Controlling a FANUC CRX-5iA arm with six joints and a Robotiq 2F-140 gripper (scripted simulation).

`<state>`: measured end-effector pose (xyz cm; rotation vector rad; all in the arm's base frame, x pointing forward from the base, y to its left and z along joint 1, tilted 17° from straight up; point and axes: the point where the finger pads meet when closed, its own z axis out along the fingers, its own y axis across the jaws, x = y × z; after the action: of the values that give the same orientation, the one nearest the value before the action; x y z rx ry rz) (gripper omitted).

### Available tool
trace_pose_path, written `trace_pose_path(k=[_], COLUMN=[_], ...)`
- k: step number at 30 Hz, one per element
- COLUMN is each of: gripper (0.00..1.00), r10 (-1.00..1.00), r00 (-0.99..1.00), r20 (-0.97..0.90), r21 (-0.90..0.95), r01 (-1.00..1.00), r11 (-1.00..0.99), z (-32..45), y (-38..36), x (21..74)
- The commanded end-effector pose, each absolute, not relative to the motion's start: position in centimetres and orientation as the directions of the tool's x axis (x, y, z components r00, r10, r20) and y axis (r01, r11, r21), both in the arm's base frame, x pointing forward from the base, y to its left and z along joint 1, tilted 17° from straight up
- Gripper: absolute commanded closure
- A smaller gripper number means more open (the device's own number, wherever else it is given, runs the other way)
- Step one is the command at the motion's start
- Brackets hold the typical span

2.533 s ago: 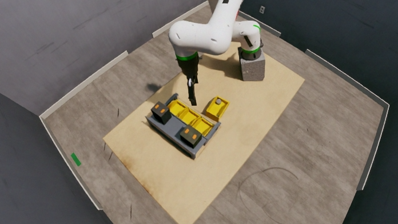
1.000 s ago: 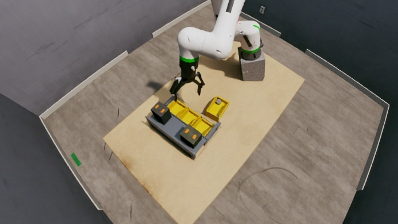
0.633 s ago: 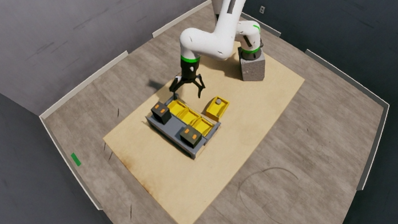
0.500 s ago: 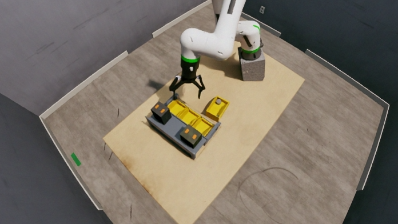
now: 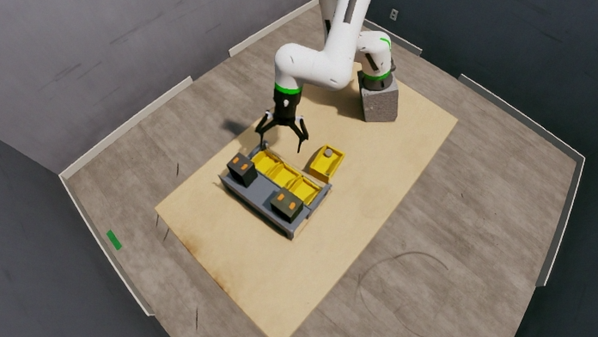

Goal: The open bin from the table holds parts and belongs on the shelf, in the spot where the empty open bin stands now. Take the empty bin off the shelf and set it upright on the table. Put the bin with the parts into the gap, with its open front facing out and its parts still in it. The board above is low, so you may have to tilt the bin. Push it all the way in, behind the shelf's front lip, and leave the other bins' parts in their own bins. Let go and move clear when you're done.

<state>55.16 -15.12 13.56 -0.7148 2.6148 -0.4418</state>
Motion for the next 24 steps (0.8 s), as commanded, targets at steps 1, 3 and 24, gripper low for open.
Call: trace_pose_path(k=[1, 3, 24], gripper=[0.00, 0.00, 0.00], r10=[-0.490, -0.467, -0.268], r00=[-0.811, -0.819, -0.855], r20=[-0.318, -0.334, -0.445], r21=[-0.386, -0.378, -0.296], r01=[-0.361, -0.337, -0.142], r11=[0.849, 0.862, 0.945], z=[13.4, 13.2, 12.1], y=[-15.2, -15.3, -15.5], x=[55.2, 55.1, 54.8])
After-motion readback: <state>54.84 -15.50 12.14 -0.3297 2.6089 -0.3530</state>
